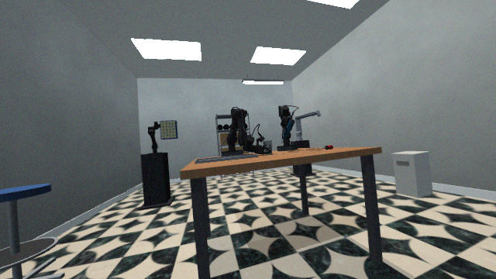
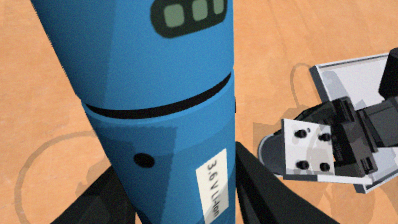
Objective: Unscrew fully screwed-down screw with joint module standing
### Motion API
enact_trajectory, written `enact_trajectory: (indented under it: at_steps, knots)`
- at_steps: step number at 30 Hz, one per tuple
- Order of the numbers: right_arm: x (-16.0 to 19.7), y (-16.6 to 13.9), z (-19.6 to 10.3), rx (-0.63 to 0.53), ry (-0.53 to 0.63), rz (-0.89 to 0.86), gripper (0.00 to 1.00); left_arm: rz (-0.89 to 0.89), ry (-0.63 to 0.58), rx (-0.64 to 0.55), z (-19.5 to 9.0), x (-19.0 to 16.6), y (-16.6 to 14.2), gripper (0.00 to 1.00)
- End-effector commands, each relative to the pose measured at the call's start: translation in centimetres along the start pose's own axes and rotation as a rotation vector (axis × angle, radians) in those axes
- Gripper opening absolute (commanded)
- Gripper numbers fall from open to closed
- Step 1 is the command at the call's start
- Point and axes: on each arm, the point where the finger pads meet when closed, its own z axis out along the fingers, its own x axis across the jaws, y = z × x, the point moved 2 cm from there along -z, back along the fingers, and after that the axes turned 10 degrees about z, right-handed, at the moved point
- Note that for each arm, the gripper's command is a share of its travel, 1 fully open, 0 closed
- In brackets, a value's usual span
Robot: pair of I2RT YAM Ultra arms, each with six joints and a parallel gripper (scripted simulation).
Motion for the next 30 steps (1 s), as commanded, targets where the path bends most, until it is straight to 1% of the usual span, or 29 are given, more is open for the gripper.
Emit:
enact_trajectory:
  at_steps: [1, 3, 4, 7, 8, 11, 12, 13, 14, 16, 17, 19, 21, 23, 25, 28, 29, 30]
  knots:
    - [-0.2, 0.6, 0.0, -0.009, 0.004, -0.016, 0.59, 0.052, -0.055, -0.148, -0.9, -1.6, 2.8, 0.42]
    - [-0.2, 0.6, 0.0, -0.009, 0.004, -0.016, 0.59, 0.079, -0.081, -0.176, -1.3, -2.5, 3.2, 0.42]
    - [-0.2, 0.6, 0.0, -0.009, 0.004, -0.016, 0.59, 0.088, -0.091, -0.197, -1.8, -3.1, 4.1, 0.42]
    - [-0.2, 0.6, 0.0, -0.009, 0.004, -0.016, 0.59, 0.13, -0.116, -0.202, -1.7, -3.9, 2.9, 0.42]
    - [-0.2, 0.6, 0.0, -0.009, 0.004, -0.016, 0.59, 0.14, -0.126, -0.214, -2.0, -4.3, 3.4, 0.42]
    - [-0.2, 0.6, 0.0, -0.009, 0.004, -0.016, 0.59, 0.18, -0.157, -0.238, -2.3, -5.4, 3.2, 0.42]
    - [-0.2, 0.6, 0.0, -0.009, 0.004, -0.016, 0.59, 0.176, -0.16, -0.256, -2.9, -5.8, 4.5, 0.42]
    - [-0.2, 0.6, 0.0, -0.009, 0.004, -0.016, 0.59, 0.178, -0.163, -0.265, -3.0, -5.8, 4.7, 0.42]
    - [-0.2, 0.6, 0.0, -0.009, 0.004, -0.016, 0.59, 0.178, -0.155, -0.274, -2.5, -5.4, 4.7, 0.42]
    - [-0.2, 0.6, 0.0, -0.009, 0.004, -0.016, 0.59, 0.178, -0.155, -0.274, -2.5, -5.4, 4.7, 0.42]
    - [-0.2, 0.6, 0.0, -0.009, 0.004, -0.016, 0.59, 0.197, -0.165, -0.262, -2.4, -5.6, 3.1, 0.42]
    - [-0.2, 0.6, 0.0, -0.009, 0.004, -0.016, 0.59, 0.221, -0.186, -0.284, -2.8, -6.3, 3.1, 0.42]
    - [-0.2, 0.6, 0.0, -0.009, 0.004, -0.016, 0.59, 0.237, -0.205, -0.313, -3.7, -7.3, 4.2, 0.42]
    - [-0.2, 0.6, 0.0, -0.009, 0.004, -0.016, 0.59, 0.265, -0.222, -0.314, -3.5, -7.6, 3.0, 0.42]
    - [-0.2, 0.6, 0.0, -0.009, 0.004, -0.016, 0.59, 0.286, -0.241, -0.335, -4.1, -8.4, 3.4, 0.42]
    - [-0.2, 0.6, 0.0, -0.009, 0.004, -0.016, 0.59, 0.322, -0.271, -0.357, -4.5, -9.4, 3.0, 0.42]
    - [-0.2, 0.6, 0.0, -0.009, 0.004, -0.016, 0.59, 0.318, -0.273, -0.372, -5.1, -9.8, 4.2, 0.42]
    - [-0.2, 0.6, 0.0, -0.009, 0.004, -0.016, 0.59, 0.322, -0.277, -0.38, -5.0, -9.8, 4.3, 0.42]
